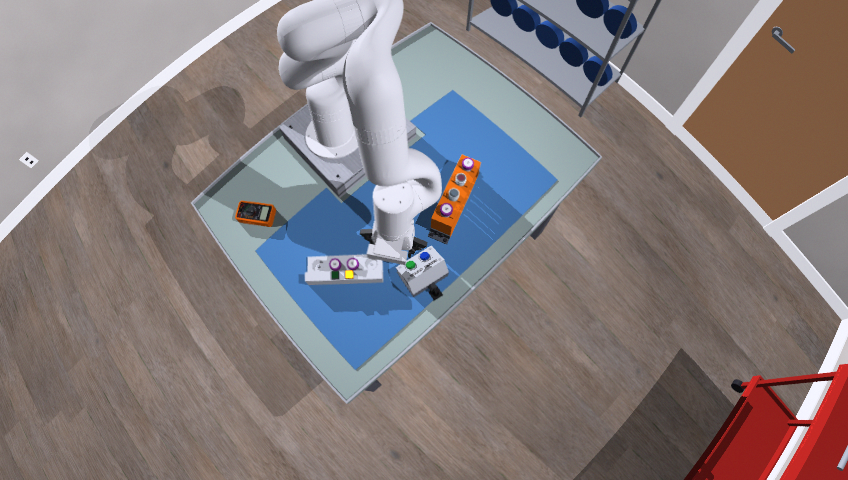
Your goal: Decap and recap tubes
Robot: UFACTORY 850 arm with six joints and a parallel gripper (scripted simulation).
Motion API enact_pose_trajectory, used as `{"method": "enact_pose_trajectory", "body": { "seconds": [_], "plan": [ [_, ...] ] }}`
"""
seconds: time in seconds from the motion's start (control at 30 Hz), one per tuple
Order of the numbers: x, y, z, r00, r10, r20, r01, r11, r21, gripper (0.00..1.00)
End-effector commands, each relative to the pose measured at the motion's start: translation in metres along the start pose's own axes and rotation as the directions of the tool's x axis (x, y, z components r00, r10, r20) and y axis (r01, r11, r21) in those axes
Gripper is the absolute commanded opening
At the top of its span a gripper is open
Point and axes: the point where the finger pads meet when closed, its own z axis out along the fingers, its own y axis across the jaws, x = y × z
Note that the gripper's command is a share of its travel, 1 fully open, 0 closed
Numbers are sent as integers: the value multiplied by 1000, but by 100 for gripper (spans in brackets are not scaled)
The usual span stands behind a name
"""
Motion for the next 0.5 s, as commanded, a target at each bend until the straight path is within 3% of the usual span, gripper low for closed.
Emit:
{"method": "enact_pose_trajectory", "body": {
  "seconds": [0.0,0.4,0.47],
  "plan": [
    [5,26,2,972,-235,30,233,971,54,100],
    [16,116,13,972,-235,30,233,971,54,100],
    [16,116,13,972,-235,30,233,971,54,100]
  ]
}}
